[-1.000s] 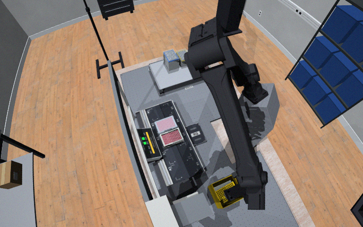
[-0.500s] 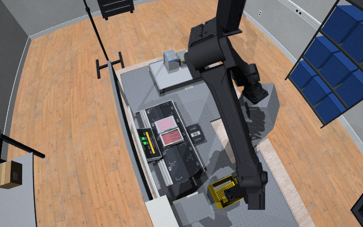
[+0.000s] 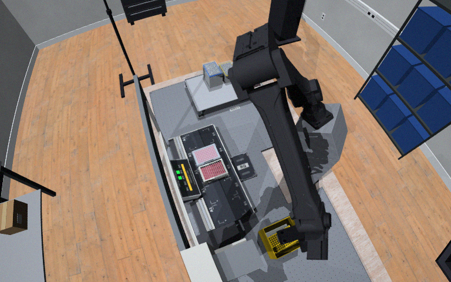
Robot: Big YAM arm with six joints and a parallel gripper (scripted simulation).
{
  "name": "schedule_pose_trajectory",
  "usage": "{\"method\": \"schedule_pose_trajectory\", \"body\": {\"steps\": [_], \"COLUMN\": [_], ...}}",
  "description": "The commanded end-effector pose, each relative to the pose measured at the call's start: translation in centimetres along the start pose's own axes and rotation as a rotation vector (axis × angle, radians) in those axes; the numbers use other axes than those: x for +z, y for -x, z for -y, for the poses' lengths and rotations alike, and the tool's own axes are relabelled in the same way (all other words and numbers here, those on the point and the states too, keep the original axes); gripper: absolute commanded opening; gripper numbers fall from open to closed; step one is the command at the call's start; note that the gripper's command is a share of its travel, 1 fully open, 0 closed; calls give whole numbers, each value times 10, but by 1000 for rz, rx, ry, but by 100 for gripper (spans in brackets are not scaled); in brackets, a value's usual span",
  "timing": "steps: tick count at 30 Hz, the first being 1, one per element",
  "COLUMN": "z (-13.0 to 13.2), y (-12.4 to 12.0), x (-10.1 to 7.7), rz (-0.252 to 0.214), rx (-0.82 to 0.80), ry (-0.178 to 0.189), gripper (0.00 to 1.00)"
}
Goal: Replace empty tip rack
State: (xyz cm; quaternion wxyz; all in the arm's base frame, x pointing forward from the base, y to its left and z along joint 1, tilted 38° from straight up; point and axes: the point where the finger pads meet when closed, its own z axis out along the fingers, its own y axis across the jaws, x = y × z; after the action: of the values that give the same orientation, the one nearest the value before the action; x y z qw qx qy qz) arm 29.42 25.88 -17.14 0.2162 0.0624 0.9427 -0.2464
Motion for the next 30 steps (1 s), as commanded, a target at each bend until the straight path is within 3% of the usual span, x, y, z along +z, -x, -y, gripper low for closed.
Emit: {"method": "schedule_pose_trajectory", "body": {"steps": [1, 11, 12, 21, 30], "z": [-7, -6, 2, 37, 82], "y": [8, 9, 17, 21, 25], "x": [6, 18, 7, 9, 10], "rz": [4, 3, 11, 10, 11], "rx": [60, 39, 95, 228, 205], "ry": [10, 8, 24, 23, 20], "gripper": [99, 99, 99, 99, 99]}}
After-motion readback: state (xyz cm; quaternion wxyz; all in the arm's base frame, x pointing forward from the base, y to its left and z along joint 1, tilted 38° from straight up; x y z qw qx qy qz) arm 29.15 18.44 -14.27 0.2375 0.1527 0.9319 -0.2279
